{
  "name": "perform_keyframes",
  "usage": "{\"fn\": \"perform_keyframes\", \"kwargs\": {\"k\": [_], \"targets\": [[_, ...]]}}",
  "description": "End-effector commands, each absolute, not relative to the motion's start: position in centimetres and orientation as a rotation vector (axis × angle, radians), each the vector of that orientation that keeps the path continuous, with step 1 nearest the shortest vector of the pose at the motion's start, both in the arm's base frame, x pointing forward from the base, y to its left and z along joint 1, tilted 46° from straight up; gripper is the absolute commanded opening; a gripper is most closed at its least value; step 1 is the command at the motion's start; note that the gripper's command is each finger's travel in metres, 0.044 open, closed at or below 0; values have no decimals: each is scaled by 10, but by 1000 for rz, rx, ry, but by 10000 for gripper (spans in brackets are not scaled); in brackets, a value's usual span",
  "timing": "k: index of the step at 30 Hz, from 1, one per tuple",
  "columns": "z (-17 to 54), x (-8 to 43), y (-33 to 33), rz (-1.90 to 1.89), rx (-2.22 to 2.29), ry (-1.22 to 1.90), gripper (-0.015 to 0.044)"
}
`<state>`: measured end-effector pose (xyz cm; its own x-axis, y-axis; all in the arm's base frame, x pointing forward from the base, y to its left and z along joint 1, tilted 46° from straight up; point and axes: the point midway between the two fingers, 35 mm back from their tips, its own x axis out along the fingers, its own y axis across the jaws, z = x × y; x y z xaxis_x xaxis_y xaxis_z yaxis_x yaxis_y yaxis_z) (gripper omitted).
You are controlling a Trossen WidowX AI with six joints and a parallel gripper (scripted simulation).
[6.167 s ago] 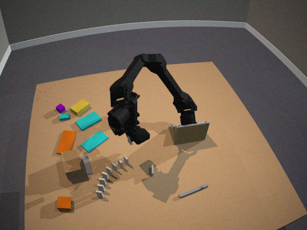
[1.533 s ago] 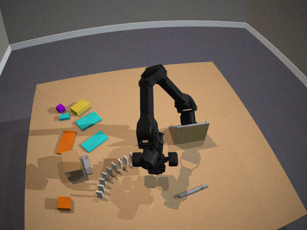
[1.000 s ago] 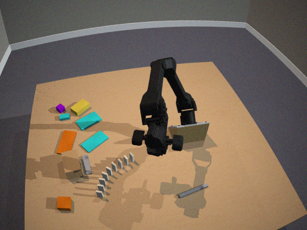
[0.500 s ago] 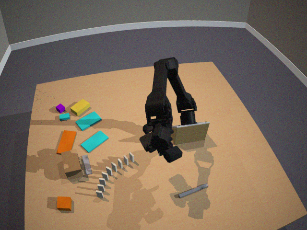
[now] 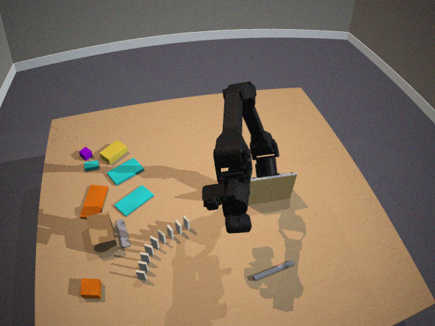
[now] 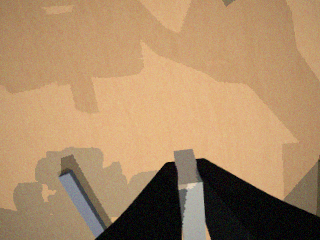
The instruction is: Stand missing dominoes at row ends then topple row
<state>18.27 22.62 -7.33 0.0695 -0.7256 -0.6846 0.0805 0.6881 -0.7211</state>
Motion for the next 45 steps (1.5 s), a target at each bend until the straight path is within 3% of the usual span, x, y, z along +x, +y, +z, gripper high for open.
{"fn": "perform_keyframes", "kwargs": {"k": [1,14,31,45], "targets": [[-82,176,217,-691,-649,1262,20],[-93,168,195,-626,-792,711,20],[-96,151,200,-228,-818,163,20],[-98,144,207,-77,-781,52,20]]}}
